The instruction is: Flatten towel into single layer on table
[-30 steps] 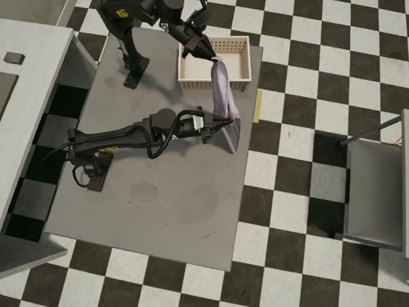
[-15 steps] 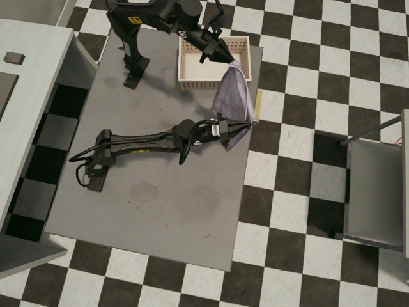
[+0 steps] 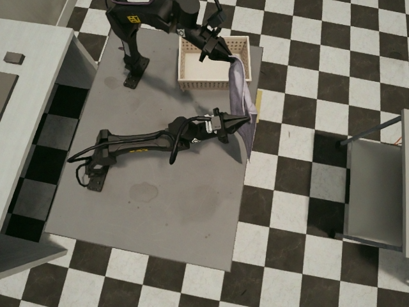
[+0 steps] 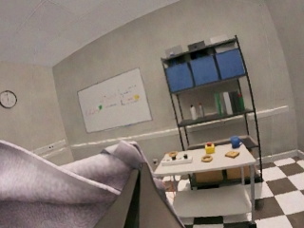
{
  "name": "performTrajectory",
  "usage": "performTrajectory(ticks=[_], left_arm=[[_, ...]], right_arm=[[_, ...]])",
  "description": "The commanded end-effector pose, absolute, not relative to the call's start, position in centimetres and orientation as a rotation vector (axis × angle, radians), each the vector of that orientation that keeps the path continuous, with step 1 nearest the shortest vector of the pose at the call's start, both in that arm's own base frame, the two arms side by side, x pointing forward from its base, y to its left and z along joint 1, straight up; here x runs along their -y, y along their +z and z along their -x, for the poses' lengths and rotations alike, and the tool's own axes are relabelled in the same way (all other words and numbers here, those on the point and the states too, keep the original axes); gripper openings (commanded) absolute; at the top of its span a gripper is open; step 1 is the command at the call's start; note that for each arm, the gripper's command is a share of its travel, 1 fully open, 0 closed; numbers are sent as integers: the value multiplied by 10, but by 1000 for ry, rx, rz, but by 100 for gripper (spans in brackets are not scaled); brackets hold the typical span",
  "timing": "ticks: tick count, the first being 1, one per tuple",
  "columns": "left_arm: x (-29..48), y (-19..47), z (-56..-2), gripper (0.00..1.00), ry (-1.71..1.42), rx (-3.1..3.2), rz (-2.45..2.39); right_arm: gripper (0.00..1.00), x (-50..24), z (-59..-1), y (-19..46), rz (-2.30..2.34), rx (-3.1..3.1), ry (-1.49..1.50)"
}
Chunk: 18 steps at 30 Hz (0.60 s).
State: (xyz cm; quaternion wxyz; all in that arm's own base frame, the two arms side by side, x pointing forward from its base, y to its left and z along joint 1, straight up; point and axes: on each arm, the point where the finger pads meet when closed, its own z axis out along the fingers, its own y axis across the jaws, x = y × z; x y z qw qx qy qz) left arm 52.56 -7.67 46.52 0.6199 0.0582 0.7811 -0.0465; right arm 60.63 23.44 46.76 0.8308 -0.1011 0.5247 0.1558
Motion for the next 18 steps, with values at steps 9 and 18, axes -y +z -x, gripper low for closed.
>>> performTrajectory(ticks=[9, 18], left_arm=[[68, 460, -517, 0, -91, -1757, -109], [67, 458, -514, 0, -90, -1781, -110]], right_arm=[[0, -220, -605, 458, 202, -1189, 304], [0, -220, -605, 445, 211, -1237, 300]])
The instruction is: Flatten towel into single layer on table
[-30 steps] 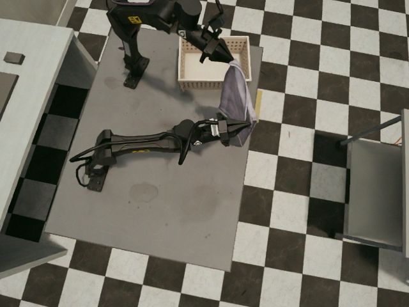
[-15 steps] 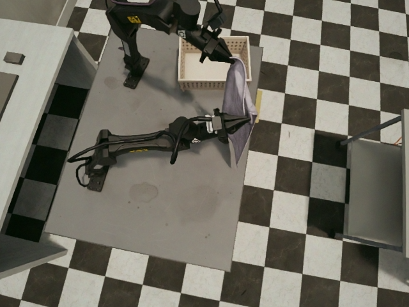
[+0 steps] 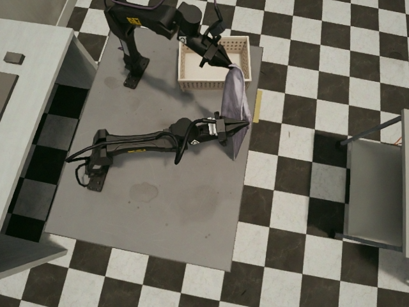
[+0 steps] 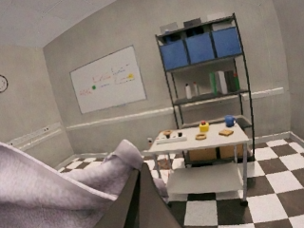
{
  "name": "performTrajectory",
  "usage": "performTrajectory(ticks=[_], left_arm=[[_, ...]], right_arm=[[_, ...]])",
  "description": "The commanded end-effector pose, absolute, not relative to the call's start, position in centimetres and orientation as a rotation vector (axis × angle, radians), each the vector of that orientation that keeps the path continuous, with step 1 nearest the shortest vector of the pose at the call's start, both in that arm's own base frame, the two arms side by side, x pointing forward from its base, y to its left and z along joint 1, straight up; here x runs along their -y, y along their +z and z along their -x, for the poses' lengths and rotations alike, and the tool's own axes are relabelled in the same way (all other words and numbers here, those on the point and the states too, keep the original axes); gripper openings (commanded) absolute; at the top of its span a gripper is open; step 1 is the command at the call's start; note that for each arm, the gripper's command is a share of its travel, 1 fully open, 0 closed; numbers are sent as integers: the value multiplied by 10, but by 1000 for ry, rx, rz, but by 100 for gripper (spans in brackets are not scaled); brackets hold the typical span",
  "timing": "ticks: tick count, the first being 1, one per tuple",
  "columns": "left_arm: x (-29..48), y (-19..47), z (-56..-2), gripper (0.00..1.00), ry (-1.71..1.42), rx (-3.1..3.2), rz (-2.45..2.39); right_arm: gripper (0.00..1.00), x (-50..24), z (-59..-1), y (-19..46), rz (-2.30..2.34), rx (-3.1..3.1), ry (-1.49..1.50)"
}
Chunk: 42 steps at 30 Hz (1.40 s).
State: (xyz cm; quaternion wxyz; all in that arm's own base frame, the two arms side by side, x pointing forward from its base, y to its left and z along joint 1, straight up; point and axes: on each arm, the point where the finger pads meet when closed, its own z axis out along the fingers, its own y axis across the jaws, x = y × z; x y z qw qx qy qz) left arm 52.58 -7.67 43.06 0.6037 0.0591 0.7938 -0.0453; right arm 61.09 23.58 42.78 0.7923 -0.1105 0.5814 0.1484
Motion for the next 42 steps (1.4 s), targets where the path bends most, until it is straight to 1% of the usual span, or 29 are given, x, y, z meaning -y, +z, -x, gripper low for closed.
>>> performTrajectory(ticks=[1, 2, 5, 7, 42], left_arm=[[67, 458, -514, 0, -90, -1781, -110], [67, 448, -514, 0, -89, -1813, -112], [67, 447, -514, 0, -88, -1819, -113], [67, 446, -514, 0, -88, -1820, -112], [67, 447, -514, 0, -88, -1817, -112]], right_arm=[[0, -220, -605, 445, 211, -1237, 300], [0, -220, -605, 441, 213, -1253, 299], [0, -220, -605, 439, 215, -1258, 298], [0, -219, -603, 448, 210, -1235, 300], [0, -219, -602, 450, 209, -1229, 301]])
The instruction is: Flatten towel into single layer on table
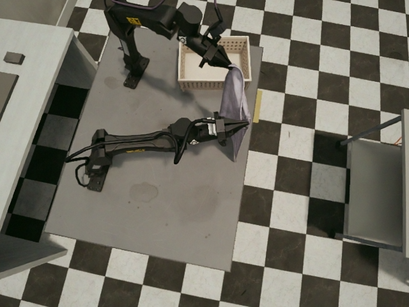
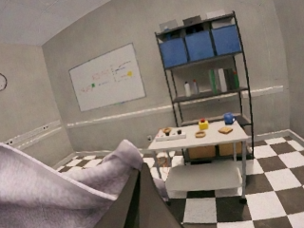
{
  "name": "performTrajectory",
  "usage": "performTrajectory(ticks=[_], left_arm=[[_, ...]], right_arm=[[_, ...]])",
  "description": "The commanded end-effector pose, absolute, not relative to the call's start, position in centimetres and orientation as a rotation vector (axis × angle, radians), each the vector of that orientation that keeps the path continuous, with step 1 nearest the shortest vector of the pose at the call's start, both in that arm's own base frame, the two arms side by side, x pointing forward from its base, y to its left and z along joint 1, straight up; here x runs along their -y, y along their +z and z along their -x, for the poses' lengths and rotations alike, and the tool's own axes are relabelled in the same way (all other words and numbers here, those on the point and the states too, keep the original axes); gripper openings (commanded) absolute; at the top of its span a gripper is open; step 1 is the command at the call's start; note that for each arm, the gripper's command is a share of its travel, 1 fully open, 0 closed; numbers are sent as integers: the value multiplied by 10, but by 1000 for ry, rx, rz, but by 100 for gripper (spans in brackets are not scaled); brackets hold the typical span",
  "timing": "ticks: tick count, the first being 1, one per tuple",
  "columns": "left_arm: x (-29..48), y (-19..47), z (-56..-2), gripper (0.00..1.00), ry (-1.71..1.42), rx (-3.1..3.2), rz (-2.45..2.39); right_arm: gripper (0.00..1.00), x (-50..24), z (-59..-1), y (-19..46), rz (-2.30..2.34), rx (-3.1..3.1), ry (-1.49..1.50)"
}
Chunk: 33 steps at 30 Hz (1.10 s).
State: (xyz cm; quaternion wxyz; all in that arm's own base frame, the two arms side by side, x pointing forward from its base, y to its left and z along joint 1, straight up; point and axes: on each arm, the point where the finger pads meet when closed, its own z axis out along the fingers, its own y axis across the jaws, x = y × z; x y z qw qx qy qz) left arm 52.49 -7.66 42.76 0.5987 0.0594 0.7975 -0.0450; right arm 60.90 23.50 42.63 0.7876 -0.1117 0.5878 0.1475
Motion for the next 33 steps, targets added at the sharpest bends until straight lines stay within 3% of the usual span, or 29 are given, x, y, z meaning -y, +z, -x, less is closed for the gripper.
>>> performTrajectory(ticks=[1, 14, 21, 27, 28, 33], left_arm=[[67, 447, -514, 0, -88, -1817, -112], [67, 447, -514, 0, -88, -1817, -112], [101, 418, -554, 0, -126, -1792, -157], [90, 444, -549, 0, -115, -1743, -135], [88, 456, -541, 0, -116, -1720, -133], [102, 444, -533, 0, -132, -1785, -163]], right_arm=[[0, -219, -602, 450, 209, -1229, 301], [0, -219, -602, 450, 209, -1229, 301], [0, -196, -634, 439, 166, -1151, 264], [0, -196, -634, 438, 167, -1158, 264], [0, -201, -620, 461, 170, -1122, 278], [0, -192, -622, 439, 178, -1230, 258]])
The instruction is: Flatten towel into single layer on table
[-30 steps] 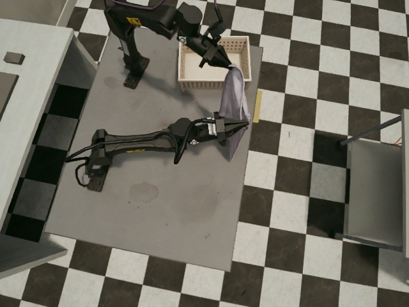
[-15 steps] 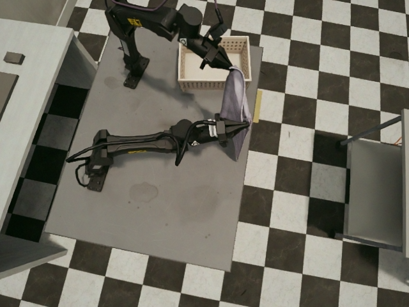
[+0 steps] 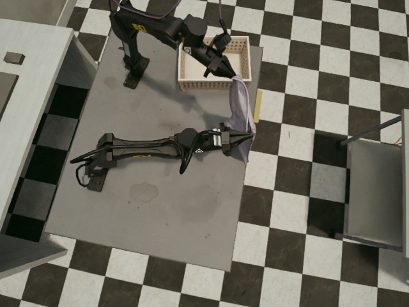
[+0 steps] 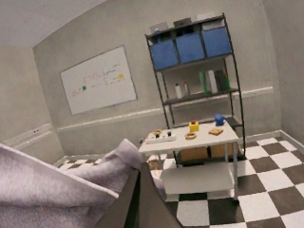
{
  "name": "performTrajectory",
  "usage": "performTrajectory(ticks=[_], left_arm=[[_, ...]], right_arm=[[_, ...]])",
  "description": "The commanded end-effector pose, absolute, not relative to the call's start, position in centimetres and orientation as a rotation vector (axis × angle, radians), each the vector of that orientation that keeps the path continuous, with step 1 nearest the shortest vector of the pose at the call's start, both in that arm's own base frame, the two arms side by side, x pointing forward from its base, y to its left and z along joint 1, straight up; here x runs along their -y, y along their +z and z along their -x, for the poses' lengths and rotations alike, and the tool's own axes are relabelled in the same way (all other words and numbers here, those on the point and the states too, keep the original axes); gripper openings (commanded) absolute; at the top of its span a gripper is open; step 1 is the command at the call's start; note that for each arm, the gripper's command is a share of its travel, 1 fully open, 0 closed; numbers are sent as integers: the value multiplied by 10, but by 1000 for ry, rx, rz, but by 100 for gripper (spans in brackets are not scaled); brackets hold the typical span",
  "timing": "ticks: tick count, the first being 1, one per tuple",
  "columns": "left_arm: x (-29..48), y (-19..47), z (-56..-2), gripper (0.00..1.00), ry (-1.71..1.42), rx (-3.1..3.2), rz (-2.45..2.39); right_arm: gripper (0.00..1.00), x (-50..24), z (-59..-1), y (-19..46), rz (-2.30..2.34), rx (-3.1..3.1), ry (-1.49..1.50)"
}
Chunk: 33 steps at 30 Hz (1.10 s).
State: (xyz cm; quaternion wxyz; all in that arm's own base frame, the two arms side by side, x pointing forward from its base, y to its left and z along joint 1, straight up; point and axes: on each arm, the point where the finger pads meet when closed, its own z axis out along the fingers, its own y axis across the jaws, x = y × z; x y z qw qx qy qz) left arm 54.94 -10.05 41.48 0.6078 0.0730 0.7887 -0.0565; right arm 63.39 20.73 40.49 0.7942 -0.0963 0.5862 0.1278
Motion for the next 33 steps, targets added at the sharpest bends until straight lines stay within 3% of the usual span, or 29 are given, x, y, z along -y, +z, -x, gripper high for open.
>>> performTrajectory(ticks=[1, 7, 8, 15, 17, 33], left_arm=[[101, 444, -533, 0, -131, -1785, -162], [108, 432, -524, 0, -138, -1848, -182], [112, 404, -519, 0, -138, -1926, -200], [117, 396, -512, 0, -143, -1956, -214], [114, 404, -512, 0, -141, -1938, -207], [148, 356, -465, 0, -172, -2146, -325]], right_arm=[[0, -192, -622, 440, 178, -1228, 258], [0, -187, -613, 416, 193, -1336, 247], [0, -184, -606, 408, 203, -1407, 240], [0, -180, -596, 420, 230, -1589, 222], [0, -183, -606, 398, 235, -1625, 219], [0, -157, -546, 360, 273, -1946, 175]])
